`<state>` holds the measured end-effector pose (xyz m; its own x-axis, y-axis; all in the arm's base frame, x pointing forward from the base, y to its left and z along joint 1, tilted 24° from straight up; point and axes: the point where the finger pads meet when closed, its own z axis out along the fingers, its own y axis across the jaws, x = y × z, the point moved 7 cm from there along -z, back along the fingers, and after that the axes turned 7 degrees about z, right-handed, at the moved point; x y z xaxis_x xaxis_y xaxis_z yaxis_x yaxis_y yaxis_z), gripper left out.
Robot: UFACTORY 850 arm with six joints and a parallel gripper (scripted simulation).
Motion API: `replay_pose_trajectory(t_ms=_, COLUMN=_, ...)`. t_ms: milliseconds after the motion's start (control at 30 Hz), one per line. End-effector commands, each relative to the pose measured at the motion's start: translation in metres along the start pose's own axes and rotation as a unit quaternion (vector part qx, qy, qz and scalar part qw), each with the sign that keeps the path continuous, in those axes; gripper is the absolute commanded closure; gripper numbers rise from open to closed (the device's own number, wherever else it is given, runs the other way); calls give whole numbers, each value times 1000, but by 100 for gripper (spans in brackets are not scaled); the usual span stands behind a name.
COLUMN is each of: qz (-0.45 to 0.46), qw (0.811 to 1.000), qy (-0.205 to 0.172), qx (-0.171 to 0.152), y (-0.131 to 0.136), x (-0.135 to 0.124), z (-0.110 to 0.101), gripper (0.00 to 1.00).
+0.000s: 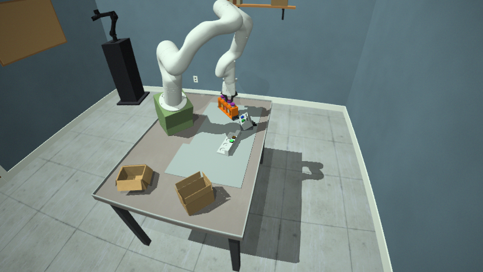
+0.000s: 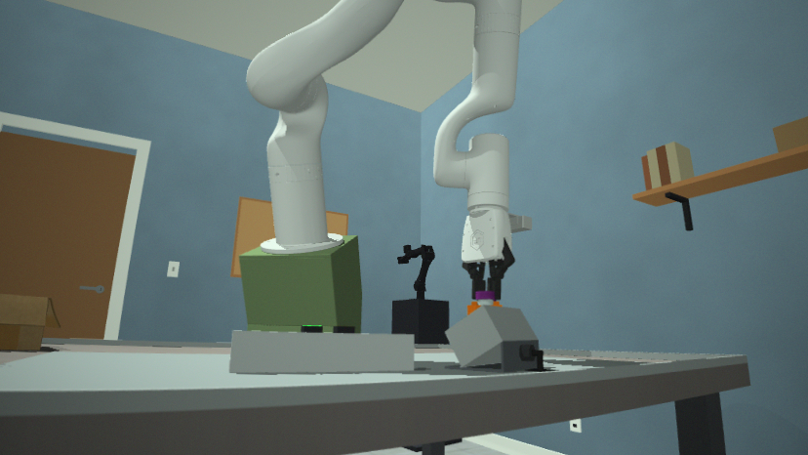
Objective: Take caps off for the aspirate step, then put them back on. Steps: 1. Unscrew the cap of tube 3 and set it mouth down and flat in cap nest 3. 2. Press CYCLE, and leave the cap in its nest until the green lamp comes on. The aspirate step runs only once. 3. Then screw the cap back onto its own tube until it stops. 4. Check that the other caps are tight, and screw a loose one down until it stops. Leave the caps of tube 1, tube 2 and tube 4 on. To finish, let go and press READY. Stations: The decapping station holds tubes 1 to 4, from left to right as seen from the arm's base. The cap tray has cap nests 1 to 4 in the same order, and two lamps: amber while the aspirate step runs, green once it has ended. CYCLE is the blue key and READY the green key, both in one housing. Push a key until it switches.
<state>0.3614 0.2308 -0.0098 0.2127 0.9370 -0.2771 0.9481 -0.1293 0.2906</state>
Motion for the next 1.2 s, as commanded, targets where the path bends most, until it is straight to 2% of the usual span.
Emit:
replay_pose_trajectory(t_ms=0, qz=21, qw=999, qy=20, qx=-19, y=-3, x=-2, z=0, gripper=100)
replay_pose_trajectory(t_ms=100, qz=21, qw=999, qy=20, qx=-19, y=-3, x=-2, z=0, gripper=100)
replay_pose_trajectory(t_ms=133, qz=21, qw=999, qy=20, qx=-19, y=-3, x=-2, z=0, gripper=54)
replay_pose_trajectory(t_ms=467, qz=21, qw=999, qy=20, qx=-19, y=-3, x=-2, z=0, gripper=54)
replay_pose_trajectory(t_ms=500, qz=-21, qw=999, qy=19, qx=-19, y=-3, x=-2, z=0, gripper=54)
replay_pose_trajectory(t_ms=567, qz=-21, qw=999, qy=19, qx=-19, y=-3, x=-2, z=0, gripper=54)
replay_pose_trajectory(t_ms=667, qz=-142, qw=990, qy=16, qx=-22, y=-3, x=-2, z=1, gripper=54)
replay_pose_trajectory(t_ms=733, qz=-145, qw=989, qy=16, qx=-22, y=-3, x=-2, z=1, gripper=54)
replay_pose_trajectory(t_ms=900, qz=-260, qw=965, qy=14, qx=-24, y=-3, x=-2, z=1, gripper=54)
replay_pose_trajectory(t_ms=967, qz=-267, qw=963, qy=13, qx=-23, y=-3, x=-2, z=1, gripper=54)
replay_pose_trajectory(t_ms=1000, qz=-307, qw=951, qy=12, qx=-24, y=-3, x=-2, z=1, gripper=54)
replay_pose_trajectory(t_ms=1033, qz=-307, qw=951, qy=12, qx=-24, y=-3, x=-2, z=1, gripper=54)
replay_pose_trajectory(t_ms=1067, qz=-346, qw=938, qy=12, qx=-25, y=-3, x=-2, z=1, gripper=54)
replay_pose_trajectory(t_ms=1133, qz=-346, qw=938, qy=12, qx=-25, y=-3, x=-2, z=1, gripper=54)
replay_pose_trajectory(t_ms=1167, qz=-385, qw=922, qy=10, qx=-25, y=-3, x=-2, z=1, gripper=54)
